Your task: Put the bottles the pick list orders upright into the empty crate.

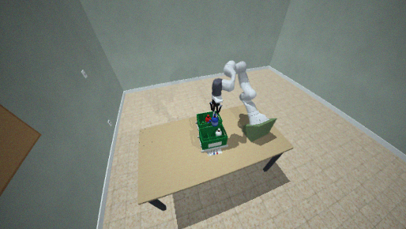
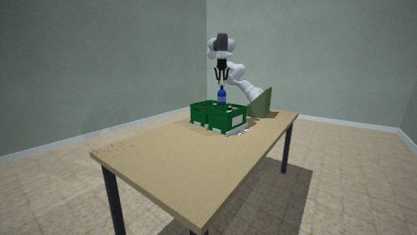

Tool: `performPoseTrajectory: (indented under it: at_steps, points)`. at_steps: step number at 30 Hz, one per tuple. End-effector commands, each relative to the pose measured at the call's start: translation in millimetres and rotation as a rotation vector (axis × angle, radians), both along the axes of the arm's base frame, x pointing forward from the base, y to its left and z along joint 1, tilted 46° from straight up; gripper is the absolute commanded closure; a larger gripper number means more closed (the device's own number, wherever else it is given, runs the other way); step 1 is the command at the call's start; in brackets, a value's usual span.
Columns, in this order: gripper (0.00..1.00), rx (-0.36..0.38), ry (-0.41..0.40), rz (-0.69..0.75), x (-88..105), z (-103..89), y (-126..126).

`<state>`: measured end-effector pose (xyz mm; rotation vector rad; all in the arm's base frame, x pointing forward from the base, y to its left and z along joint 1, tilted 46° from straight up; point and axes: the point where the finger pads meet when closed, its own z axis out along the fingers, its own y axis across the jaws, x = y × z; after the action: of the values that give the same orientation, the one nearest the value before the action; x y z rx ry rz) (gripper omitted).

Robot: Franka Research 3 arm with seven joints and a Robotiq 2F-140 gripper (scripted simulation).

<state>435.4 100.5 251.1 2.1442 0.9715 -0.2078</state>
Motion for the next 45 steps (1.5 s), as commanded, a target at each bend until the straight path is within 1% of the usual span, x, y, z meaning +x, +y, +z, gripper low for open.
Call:
performPoseTrajectory:
  at_steps: [1,3,18,20,35,37,42,45]
  points:
    - [1.0,0.001,-0.026,-0.008,6.2,0.4,7.8]
    - [1.0,0.001,-0.026,-0.008,6.2,0.4,7.8]
    - [1.0,0.001,-0.026,-0.008,24.7,-14.1,26.5]
    - [1.0,0.001,-0.026,-0.008,24.7,-14.1,26.5]
    - [1.0,0.001,-0.026,-0.008,43.1,-28.5,45.2]
    - [1.0,0.001,-0.026,-0.008,43.1,-28.5,45.2]
    - [1.0,0.001,-0.026,-0.008,51.9,-34.0,52.7]
    - [1.0,0.001,-0.026,-0.008,52.9,-34.2,53.1]
